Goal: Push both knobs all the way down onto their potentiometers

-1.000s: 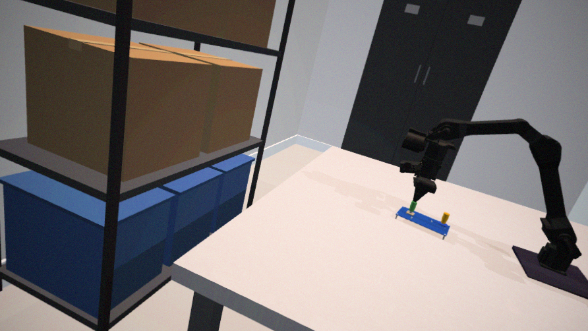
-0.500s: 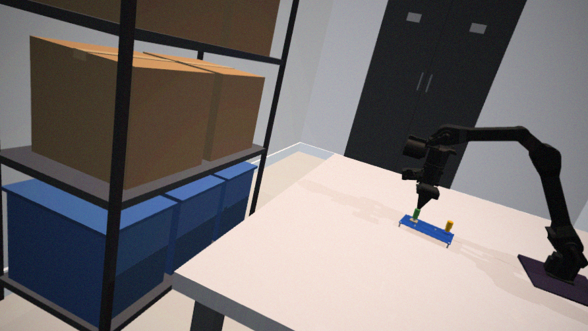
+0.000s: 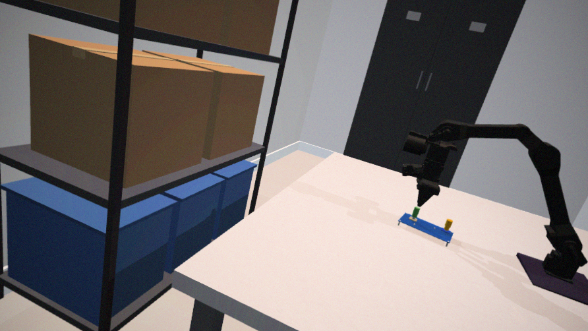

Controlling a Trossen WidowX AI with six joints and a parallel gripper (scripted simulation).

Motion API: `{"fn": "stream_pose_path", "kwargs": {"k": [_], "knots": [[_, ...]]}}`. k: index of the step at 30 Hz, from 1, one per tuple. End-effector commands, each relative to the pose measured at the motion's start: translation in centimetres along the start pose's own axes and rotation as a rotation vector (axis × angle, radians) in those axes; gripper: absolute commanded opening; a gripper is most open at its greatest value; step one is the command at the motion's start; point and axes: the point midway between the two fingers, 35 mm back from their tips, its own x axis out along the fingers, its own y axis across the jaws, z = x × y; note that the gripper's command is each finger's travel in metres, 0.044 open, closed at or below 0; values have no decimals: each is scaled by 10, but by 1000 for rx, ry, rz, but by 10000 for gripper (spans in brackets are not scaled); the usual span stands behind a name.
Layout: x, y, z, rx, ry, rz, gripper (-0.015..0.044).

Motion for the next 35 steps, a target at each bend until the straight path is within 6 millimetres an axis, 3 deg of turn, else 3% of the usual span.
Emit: {"fn": "stream_pose_path", "kwargs": {"k": [1, 8, 15, 17, 35], "knots": [[-2, 0, -7, 0, 2, 0, 263], [-26, 3, -81, 0, 5, 1, 440], [-25, 6, -164, 0, 9, 2, 440], [-22, 7, -180, 1, 10, 3, 440], [-21, 7, -182, 1, 10, 3, 440]]}}
